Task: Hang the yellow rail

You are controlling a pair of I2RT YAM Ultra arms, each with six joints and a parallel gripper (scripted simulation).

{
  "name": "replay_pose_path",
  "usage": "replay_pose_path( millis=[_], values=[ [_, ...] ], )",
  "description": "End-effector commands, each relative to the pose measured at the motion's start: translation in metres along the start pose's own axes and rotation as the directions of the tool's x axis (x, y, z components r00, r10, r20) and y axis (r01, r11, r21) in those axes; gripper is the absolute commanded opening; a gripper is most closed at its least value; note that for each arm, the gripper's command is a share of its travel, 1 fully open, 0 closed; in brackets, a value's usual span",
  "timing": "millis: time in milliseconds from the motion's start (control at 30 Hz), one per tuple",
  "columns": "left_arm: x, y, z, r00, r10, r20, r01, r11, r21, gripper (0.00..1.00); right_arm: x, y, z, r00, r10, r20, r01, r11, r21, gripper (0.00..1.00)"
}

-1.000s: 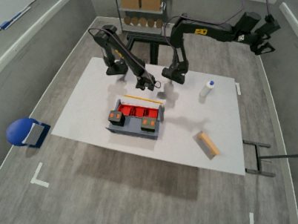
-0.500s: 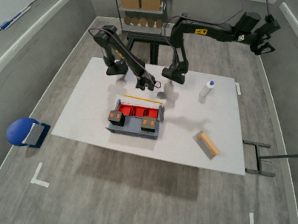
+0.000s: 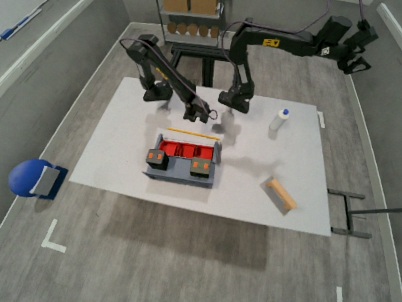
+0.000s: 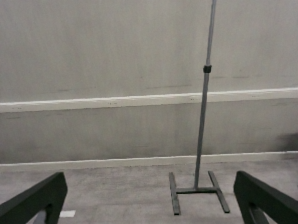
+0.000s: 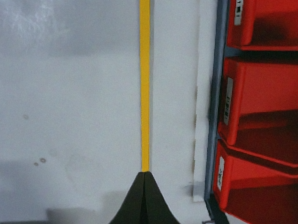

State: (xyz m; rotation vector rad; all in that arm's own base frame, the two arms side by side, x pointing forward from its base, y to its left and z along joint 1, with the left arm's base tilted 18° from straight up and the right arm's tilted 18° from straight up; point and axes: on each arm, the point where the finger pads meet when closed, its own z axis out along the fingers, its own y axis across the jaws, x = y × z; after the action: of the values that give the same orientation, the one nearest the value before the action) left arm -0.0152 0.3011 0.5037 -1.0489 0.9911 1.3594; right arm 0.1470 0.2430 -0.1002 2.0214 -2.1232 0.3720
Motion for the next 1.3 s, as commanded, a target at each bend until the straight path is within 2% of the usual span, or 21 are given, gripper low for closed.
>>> replay_pose_path(
  millis=[0, 167, 233, 267, 333, 367, 1200, 1233, 1267],
  values=[
    [-0.017, 0.003, -0.009, 0.999, 0.007, 0.052, -0.007, 1.0, -0.006, 1.0, 0.002, -0.002, 0.028, 1.0, -0.003, -0.01, 0.003, 1.0, 0.005, 0.0],
    [-0.017, 0.003, -0.009, 0.999, 0.007, 0.052, -0.007, 1.0, -0.006, 1.0, 0.005, 0.0, 0.083, 1.0, -0.003, -0.011, 0.003, 1.0, 0.004, 0.0],
    [-0.017, 0.003, -0.009, 0.999, 0.007, 0.052, -0.007, 1.0, -0.006, 1.0, 0.005, 0.0, 0.083, 1.0, -0.003, -0.011, 0.003, 1.0, 0.004, 0.0],
    [-0.017, 0.003, -0.009, 0.999, 0.007, 0.052, -0.007, 1.0, -0.006, 1.0, -0.012, -0.007, 0.08, 1.0, -0.003, 0.027, 0.002, 1.0, 0.024, 0.0],
    [-0.017, 0.003, -0.009, 0.999, 0.007, 0.052, -0.007, 1.0, -0.006, 1.0, -0.014, -0.006, 0.081, 0.999, -0.007, 0.033, 0.006, 1.0, 0.025, 0.0],
    [-0.017, 0.003, -0.009, 0.999, 0.007, 0.052, -0.007, 1.0, -0.006, 1.0, -0.019, -0.01, 0.071, 0.998, -0.002, 0.062, 0.0, 0.999, 0.037, 0.0],
    [-0.017, 0.003, -0.009, 0.999, 0.007, 0.052, -0.007, 1.0, -0.006, 1.0, -0.014, -0.009, 0.078, 0.999, -0.003, 0.04, 0.002, 1.0, 0.026, 0.0],
    [-0.017, 0.003, -0.009, 0.999, 0.007, 0.052, -0.007, 1.0, -0.006, 1.0, -0.021, -0.017, 0.067, 0.997, 0.009, 0.076, -0.012, 0.999, 0.042, 0.36],
    [-0.017, 0.003, -0.009, 0.999, 0.007, 0.052, -0.007, 1.0, -0.006, 1.0, -0.021, -0.017, 0.067, 0.997, 0.007, 0.075, -0.01, 0.999, 0.041, 0.36]
  ],
)
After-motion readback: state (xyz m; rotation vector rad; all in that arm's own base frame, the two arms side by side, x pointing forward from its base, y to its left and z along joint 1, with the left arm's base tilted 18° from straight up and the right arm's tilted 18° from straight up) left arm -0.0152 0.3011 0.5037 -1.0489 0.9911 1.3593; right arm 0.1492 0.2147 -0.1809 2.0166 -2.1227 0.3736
